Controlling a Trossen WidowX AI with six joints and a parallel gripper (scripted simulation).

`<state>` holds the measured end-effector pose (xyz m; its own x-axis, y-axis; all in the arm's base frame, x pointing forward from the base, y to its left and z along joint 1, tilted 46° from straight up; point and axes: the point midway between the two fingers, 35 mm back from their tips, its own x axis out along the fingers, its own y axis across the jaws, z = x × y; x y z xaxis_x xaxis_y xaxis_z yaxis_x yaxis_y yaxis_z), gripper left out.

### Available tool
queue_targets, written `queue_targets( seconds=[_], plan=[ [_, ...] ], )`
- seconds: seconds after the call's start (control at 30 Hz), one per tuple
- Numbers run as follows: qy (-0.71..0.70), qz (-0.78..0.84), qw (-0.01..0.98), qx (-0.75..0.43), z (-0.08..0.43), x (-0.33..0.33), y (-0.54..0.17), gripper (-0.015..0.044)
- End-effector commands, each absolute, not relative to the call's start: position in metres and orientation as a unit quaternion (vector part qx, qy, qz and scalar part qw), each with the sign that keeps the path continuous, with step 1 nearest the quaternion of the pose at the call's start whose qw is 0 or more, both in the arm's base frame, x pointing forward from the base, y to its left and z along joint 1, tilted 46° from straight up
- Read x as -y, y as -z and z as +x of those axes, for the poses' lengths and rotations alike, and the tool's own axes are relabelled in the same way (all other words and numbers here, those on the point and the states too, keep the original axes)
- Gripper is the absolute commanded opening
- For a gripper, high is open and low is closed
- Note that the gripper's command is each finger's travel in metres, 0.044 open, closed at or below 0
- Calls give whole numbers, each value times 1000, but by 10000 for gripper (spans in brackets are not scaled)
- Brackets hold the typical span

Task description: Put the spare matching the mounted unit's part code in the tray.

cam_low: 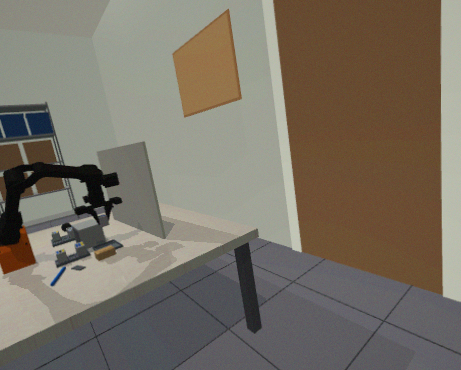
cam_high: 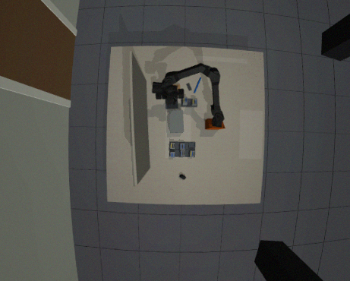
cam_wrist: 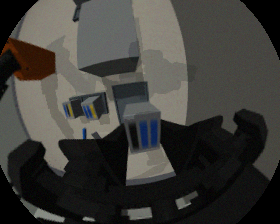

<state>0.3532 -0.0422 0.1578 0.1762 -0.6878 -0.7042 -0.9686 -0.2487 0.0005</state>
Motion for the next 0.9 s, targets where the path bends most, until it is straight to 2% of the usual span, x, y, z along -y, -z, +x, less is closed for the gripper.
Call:
queue_targets(
  seconds=[0.0, 0.87],
  plan=[
    [-305, -730, 231, -566, 354, 44, -154, 0],
    [-304, -731, 231, -566, 359, 62, -136, 0]
  ],
)
